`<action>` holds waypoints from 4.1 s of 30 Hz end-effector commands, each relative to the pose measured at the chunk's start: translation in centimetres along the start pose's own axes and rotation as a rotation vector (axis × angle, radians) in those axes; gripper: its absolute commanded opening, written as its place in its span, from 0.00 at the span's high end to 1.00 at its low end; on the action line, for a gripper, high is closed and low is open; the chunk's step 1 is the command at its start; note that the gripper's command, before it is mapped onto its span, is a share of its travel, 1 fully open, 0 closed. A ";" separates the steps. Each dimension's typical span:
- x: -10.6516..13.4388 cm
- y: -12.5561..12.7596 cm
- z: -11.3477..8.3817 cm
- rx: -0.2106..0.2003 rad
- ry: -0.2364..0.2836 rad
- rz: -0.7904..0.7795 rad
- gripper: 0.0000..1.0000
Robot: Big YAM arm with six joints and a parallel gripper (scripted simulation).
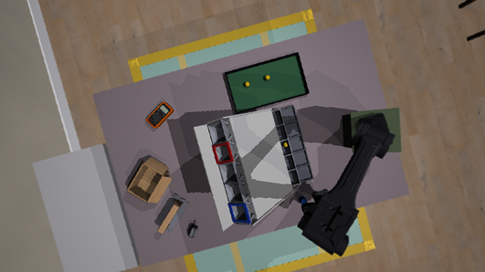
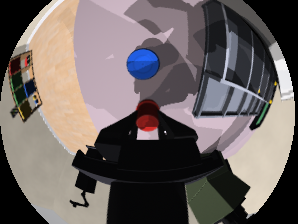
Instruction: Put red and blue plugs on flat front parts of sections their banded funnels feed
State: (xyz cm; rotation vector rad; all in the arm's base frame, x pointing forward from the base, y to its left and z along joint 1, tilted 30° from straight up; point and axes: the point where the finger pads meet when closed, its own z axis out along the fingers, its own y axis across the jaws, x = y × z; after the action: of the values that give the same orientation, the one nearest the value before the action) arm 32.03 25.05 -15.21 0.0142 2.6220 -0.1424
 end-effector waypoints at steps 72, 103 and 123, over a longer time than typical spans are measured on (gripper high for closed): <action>0.4 -0.6 -11.9 0.023 0.015 -0.004 1.00; -1.8 0.2 -9.3 0.000 0.004 -0.017 1.00; -2.6 -6.3 -9.8 -0.007 -0.008 0.010 1.00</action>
State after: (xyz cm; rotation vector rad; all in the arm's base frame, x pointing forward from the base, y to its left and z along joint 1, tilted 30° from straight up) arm 28.66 21.57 -5.64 0.0279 2.6299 -0.1459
